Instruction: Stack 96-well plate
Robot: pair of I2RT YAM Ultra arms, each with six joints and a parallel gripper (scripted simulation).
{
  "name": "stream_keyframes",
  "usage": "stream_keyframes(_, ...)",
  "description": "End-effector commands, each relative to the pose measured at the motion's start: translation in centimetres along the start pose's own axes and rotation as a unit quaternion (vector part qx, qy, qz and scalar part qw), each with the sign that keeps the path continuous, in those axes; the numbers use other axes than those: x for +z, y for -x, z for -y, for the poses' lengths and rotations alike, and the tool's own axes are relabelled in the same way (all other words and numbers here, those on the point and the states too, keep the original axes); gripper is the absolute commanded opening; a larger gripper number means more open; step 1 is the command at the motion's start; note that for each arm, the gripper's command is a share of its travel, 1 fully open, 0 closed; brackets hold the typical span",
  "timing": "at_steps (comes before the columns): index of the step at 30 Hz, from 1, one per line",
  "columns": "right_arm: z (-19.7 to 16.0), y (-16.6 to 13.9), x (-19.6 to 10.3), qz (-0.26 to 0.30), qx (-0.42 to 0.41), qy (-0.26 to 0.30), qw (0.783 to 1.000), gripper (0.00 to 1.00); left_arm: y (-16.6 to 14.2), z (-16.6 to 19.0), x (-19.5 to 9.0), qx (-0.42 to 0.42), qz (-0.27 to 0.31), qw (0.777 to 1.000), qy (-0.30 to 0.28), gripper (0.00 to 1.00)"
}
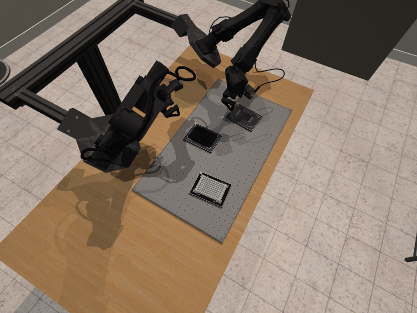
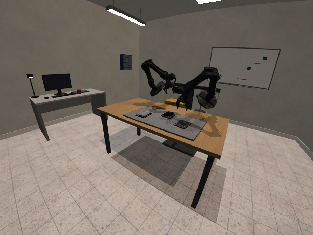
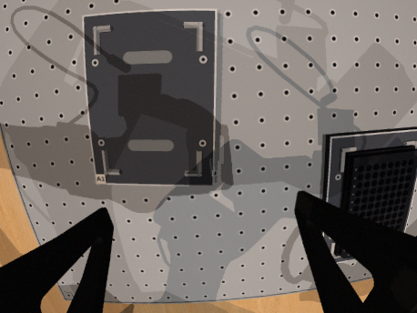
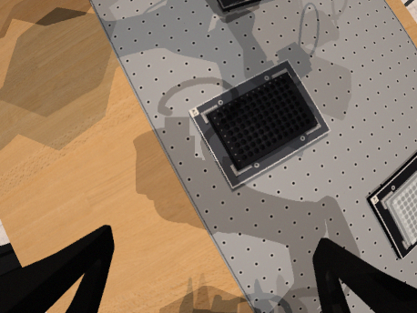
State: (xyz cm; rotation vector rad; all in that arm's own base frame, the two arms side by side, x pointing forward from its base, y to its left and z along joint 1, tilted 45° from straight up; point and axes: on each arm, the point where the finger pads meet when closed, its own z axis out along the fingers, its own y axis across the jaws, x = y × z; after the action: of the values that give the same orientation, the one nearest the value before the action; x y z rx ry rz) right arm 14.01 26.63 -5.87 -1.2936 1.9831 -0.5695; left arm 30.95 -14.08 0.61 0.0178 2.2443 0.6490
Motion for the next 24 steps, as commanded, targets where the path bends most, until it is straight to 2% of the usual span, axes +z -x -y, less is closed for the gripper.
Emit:
stream_keyframes(1, -0.3, 3.7, 4.2, 0.052, -0.017, 0.035, 0.998, 1.00, 1.7, -2.5, 0.2, 0.048, 0.050, 0.997, -0.040, 1.00)
stream_keyframes(2, 0.5, 3.6, 5.4, 0.045, -0.011, 0.029, 0.999, 1.00, 1.7, -3.4, 0.4, 0.057, 0.051, 0.996, -0.041, 1.00)
stream_keyframes(4, 0.5, 3.6, 5.4, 0.045, -0.011, 0.029, 0.999, 1.00, 1.7, -3.4, 0.4, 0.057, 0.051, 0.996, -0.041, 1.00)
stream_keyframes(7, 2.8, 3.1, 8.7, 0.021, 0.005, 0.011, 1.000, 1.00, 2.2, -6.2, 0.8, 0.073, 0.060, 0.994, -0.048, 1.00)
stream_keyframes(13, 5.3, 1.8, 12.1, -0.006, 0.021, -0.007, 1.000, 1.00, 3.4, -11.2, 1.4, 0.075, 0.076, 0.993, -0.057, 1.00)
stream_keyframes(19, 6.5, 1.0, 13.6, -0.021, 0.030, -0.016, 0.999, 1.00, 6.0, -16.6, 0.8, 0.051, 0.128, 0.988, -0.065, 1.00)
stream_keyframes(21, 6.5, 1.0, 13.6, -0.021, 0.030, -0.016, 0.999, 1.00, 6.0, -16.6, 0.8, 0.051, 0.128, 0.988, -0.065, 1.00)
stream_keyframes(24, 6.5, 1.2, 13.8, -0.020, 0.030, -0.016, 0.999, 1.00, 8.5, -19.2, -0.1, 0.043, 0.175, 0.980, -0.081, 1.00)
